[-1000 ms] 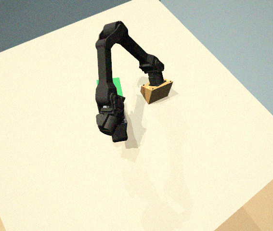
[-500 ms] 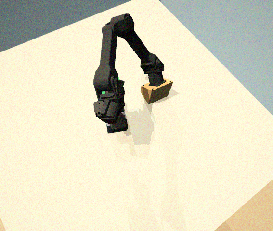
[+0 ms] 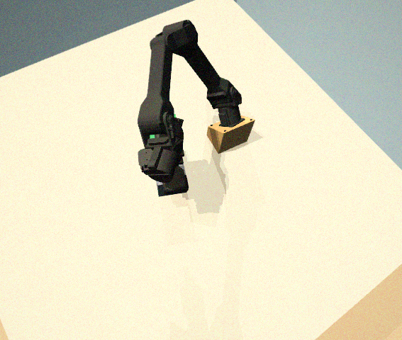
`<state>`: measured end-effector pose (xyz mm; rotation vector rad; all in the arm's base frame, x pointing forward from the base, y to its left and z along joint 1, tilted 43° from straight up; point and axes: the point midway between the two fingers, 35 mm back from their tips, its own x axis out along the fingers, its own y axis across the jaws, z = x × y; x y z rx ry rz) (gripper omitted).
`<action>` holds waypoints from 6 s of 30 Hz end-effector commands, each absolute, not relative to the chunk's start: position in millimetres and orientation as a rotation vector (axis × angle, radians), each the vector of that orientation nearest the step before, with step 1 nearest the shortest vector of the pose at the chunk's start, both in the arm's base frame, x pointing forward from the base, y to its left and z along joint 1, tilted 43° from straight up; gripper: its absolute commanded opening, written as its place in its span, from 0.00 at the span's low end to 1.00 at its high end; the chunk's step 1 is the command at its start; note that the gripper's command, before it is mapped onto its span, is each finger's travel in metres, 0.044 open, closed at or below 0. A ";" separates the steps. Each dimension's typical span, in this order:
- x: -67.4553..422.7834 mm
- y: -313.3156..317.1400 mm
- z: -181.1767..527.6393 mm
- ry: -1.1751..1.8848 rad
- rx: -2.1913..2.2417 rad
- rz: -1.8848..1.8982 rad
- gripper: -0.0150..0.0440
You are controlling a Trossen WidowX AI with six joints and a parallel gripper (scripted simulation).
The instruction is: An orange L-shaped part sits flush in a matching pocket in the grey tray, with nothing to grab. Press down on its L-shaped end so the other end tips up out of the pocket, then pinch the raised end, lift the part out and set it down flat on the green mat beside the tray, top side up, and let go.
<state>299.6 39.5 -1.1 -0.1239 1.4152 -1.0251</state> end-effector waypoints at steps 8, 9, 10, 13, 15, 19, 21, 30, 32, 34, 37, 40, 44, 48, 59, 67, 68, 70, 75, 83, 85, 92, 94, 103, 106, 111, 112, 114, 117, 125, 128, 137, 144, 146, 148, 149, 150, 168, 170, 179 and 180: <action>298.4 37.7 0.4 1.440 -0.160 -0.993 0.65; 297.8 36.4 2.0 1.462 -0.191 -0.963 0.69; 297.0 34.6 4.1 1.491 -0.232 -0.922 0.73; 293.1 26.8 13.2 1.609 -0.415 -0.735 0.73; 289.9 20.9 19.8 1.687 -0.550 -0.587 0.73; 282.8 9.4 32.5 1.812 -0.815 -0.269 0.73; 278.9 3.7 38.6 1.860 -0.944 -0.100 0.73; 269.2 -8.8 51.6 1.924 -1.225 0.304 0.73; 269.2 -8.8 51.6 1.924 -1.225 0.304 0.73; 269.2 -8.8 51.6 1.924 -1.225 0.304 0.73; 269.2 -8.8 51.6 1.924 -1.225 0.304 0.73; 269.2 -8.8 51.6 1.924 -1.225 0.304 0.73; 269.2 -8.8 51.6 1.924 -1.225 0.304 0.73; 268.7 -11.1 48.9 1.924 -1.225 0.303 0.73; 263.1 -30.0 27.7 1.924 -1.226 0.302 0.73; 261.5 -37.8 18.6 1.924 -1.226 0.302 0.73; 261.2 -38.8 17.4 1.924 -1.226 0.302 0.73; 260.7 -41.0 15.0 1.924 -1.226 0.302 0.73; 259.1 -46.3 9.0 1.924 -1.226 0.302 0.73; 256.1 -54.8 -0.3 1.924 -1.227 0.301 0.73; 255.2 -56.9 -2.6 1.925 -1.227 0.301 0.73; 253.7 -60.5 -6.4 1.925 -1.227 0.300 0.73; 257.2 -58.2 -4.0 1.914 -1.219 0.296 0.68; 257.2 -58.2 -4.0 1.914 -1.219 0.296 0.48; 257.2 -58.2 -4.0 1.914 -1.219 0.296 0.45; 257.2 -58.2 -4.0 1.914 -1.219 0.296 0.33; 257.2 -58.2 -4.0 1.914 -1.219 0.296 0.28; 257.2 -58.2 -4.0 1.914 -1.219 0.296 0.25; 257.3 -58.0 -3.8 1.915 -1.219 0.296 0.25; 258.1 -51.7 3.2 1.919 -1.222 0.298 0.25; 258.6 -48.6 6.7 1.920 -1.223 0.299 0.25; 260.7 -39.4 17.0 1.923 -1.225 0.301 0.25; 262.6 -32.4 24.9 1.924 -1.226 0.302 0.25; 263.2 -30.4 27.1 1.924 -1.226 0.302 0.25; 263.7 -28.4 29.4 1.924 -1.226 0.302 0.25; 264.0 -27.4 30.5 1.924 -1.226 0.302 0.25; 264.3 -26.4 31.7 1.924 -1.226 0.302 0.25; 269.7 -8.5 52.0 1.924 -1.225 0.304 0.25; 270.2 -6.5 54.2 1.924 -1.225 0.304 0.25; 271.1 -2.9 58.3 1.924 -1.225 0.304 0.25; 271.3 -2.3 59.0 1.924 -1.225 0.304 0.25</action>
